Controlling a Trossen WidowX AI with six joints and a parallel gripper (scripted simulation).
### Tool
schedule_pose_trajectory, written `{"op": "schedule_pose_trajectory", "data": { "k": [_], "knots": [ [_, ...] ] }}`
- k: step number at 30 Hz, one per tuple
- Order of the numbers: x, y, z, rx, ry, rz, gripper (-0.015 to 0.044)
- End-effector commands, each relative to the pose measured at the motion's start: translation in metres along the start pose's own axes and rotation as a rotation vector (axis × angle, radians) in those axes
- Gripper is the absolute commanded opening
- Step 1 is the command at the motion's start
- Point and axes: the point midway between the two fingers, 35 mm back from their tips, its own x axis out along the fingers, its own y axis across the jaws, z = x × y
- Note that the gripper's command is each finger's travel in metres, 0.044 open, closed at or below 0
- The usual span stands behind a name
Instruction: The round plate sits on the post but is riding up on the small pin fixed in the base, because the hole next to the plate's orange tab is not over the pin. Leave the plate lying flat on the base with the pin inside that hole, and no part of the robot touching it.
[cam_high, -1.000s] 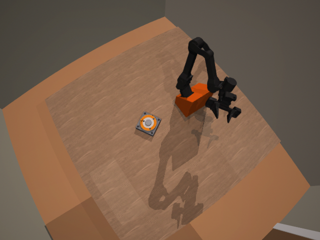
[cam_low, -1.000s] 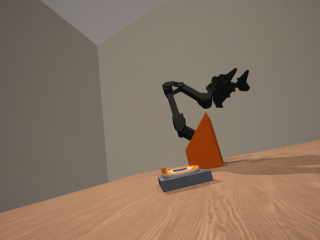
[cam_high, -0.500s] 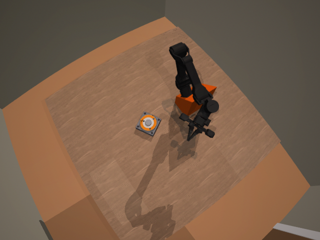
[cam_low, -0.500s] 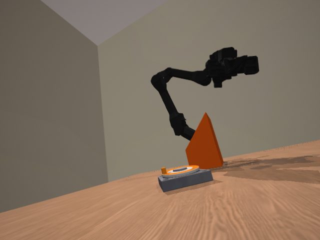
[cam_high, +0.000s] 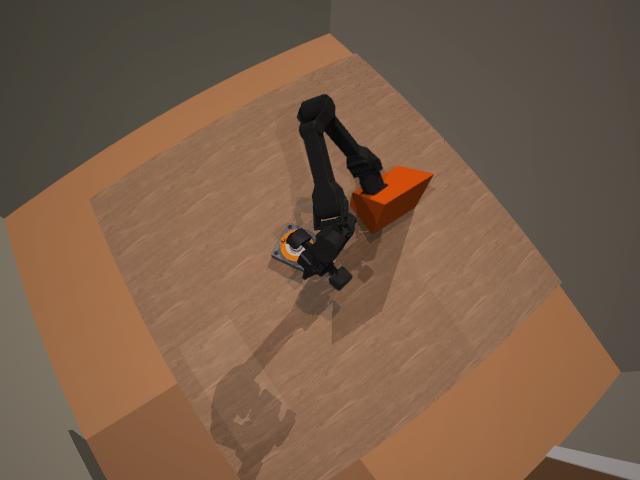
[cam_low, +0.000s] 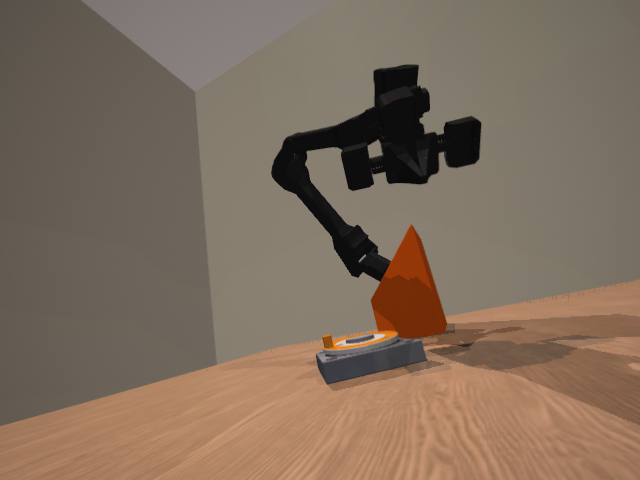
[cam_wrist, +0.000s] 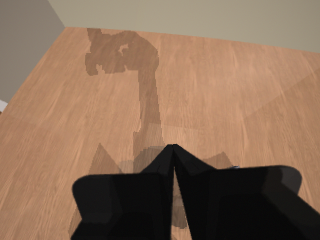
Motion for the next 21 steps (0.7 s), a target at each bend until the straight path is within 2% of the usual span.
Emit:
{"op": "schedule_pose_trajectory", "data": {
  "k": [1,7,12,16,21],
  "knots": [
    [0.025,-0.036,-0.015,0.051,0.14,-0.024,0.0],
    [0.054,-0.086,-0.045,0.112,0.357,-0.024,0.0],
    [0.07,-0.14,-0.084,0.189,0.608,-0.02,0.0],
    [0.071,-0.158,-0.097,0.211,0.676,-0.022,0.0],
    [0.076,-0.158,-0.101,0.211,0.676,-0.022,0.0]
  ]
}}
